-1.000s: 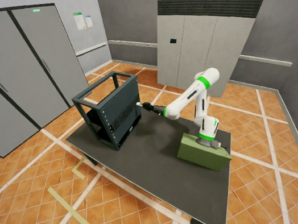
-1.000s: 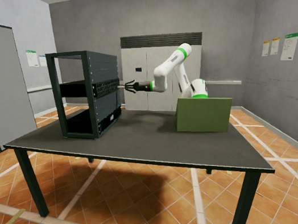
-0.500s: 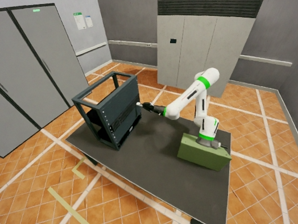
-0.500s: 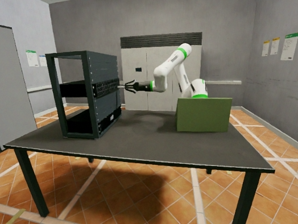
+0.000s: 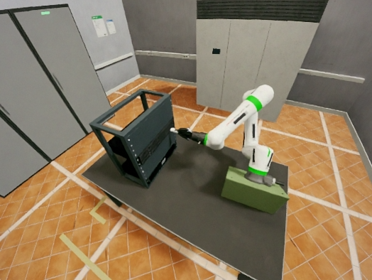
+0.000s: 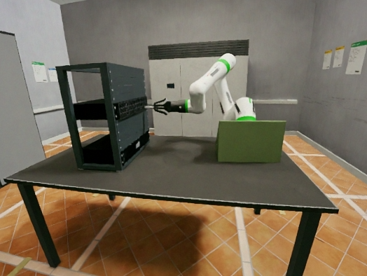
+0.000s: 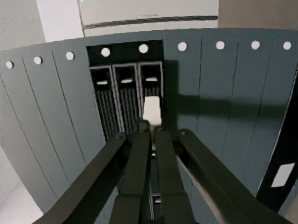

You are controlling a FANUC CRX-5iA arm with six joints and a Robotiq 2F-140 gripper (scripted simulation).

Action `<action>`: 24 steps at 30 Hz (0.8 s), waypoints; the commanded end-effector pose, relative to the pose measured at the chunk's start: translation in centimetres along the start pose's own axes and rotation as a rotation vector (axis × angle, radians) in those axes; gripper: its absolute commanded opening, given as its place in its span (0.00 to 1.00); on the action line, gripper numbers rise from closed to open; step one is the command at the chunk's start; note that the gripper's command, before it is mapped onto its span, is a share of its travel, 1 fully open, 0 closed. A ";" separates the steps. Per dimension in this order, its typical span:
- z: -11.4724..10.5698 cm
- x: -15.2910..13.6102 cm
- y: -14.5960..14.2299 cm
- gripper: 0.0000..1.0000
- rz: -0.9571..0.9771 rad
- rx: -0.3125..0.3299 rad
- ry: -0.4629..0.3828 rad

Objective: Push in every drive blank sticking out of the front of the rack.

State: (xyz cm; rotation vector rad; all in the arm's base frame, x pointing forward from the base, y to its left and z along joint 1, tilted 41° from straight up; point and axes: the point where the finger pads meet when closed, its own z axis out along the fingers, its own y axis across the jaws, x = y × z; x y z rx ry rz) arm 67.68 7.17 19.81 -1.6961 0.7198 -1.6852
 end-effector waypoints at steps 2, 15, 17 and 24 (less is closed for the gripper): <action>0.0 0.0 -0.1 0.10 0.000 0.002 0.000; -0.7 0.0 -0.1 0.10 0.000 0.002 0.000; -1.5 0.0 -0.1 0.10 0.000 0.002 0.000; -5.6 0.0 -0.1 0.10 0.000 0.002 0.000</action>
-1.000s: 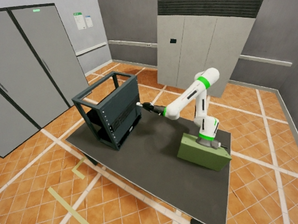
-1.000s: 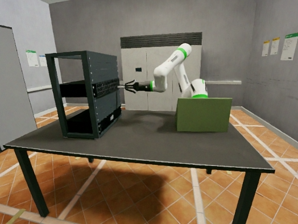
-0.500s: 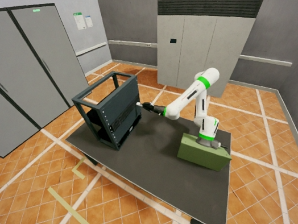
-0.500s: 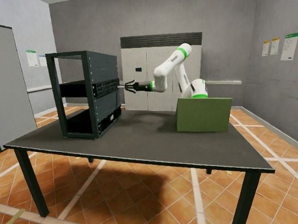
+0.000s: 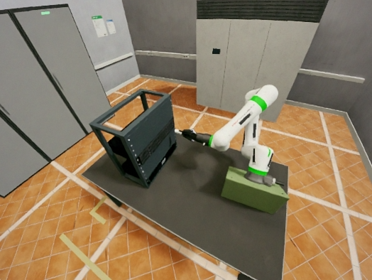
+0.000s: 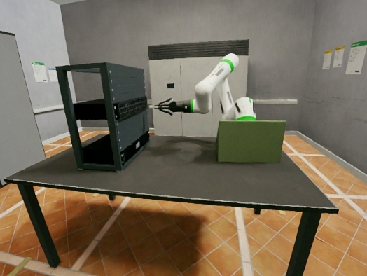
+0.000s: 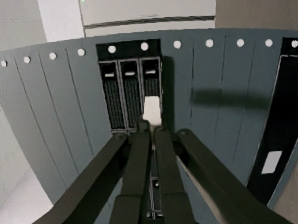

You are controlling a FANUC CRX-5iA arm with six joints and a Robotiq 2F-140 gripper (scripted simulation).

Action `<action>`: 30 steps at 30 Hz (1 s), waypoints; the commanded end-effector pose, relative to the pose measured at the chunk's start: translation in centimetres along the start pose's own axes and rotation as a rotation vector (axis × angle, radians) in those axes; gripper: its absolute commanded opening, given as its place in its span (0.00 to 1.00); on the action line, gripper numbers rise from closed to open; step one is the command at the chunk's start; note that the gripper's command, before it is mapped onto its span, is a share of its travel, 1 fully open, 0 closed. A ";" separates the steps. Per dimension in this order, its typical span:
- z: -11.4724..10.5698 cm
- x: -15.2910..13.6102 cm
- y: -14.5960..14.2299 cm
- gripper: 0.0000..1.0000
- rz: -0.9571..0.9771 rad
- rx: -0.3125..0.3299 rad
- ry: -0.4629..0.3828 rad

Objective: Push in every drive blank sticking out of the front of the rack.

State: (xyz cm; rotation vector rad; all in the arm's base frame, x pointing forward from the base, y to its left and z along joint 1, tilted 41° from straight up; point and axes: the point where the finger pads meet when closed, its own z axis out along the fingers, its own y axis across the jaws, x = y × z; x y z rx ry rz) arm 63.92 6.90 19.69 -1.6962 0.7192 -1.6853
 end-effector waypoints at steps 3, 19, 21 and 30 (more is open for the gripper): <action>-2.4 0.0 -0.2 0.10 0.000 0.001 0.000; -4.5 0.0 -2.4 0.10 0.000 0.001 0.000; -4.6 0.0 -2.8 0.10 0.000 0.001 0.000; -2.1 0.0 -3.0 0.10 0.000 0.001 0.000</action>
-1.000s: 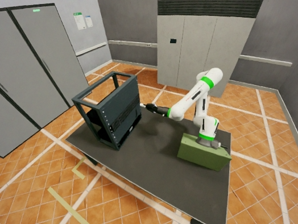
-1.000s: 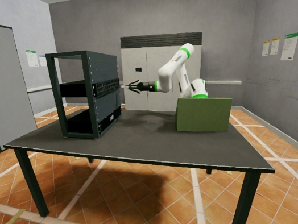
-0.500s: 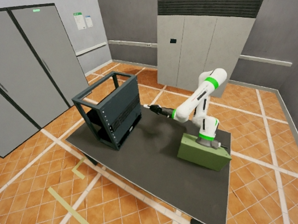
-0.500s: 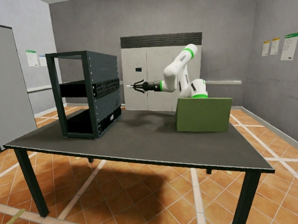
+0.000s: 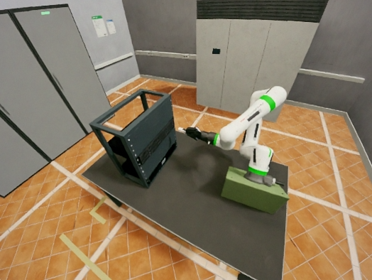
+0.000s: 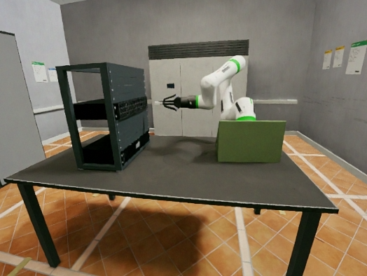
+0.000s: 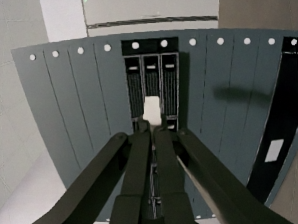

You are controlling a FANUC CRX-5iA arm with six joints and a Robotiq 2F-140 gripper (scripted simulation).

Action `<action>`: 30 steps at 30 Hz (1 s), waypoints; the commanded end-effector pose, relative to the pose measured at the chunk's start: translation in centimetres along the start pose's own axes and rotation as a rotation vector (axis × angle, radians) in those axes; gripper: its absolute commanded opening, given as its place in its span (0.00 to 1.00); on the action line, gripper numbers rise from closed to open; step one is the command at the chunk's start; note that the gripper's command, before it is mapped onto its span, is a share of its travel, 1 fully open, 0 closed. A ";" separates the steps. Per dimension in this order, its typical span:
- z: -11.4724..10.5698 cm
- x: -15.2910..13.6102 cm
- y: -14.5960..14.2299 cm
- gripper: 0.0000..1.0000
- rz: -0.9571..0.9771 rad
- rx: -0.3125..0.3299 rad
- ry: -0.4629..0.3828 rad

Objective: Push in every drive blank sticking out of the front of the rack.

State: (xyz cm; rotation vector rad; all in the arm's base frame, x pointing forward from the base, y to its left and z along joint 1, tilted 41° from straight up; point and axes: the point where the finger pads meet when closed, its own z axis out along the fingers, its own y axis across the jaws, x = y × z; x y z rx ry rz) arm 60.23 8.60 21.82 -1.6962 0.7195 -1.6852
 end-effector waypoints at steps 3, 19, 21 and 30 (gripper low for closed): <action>2.7 0.0 -0.1 0.10 0.000 0.002 0.000; 2.9 0.0 -0.1 0.10 0.000 0.002 0.000; 2.9 0.0 -0.1 0.10 0.000 0.002 0.000; 2.9 0.0 -0.1 0.10 0.000 0.002 0.000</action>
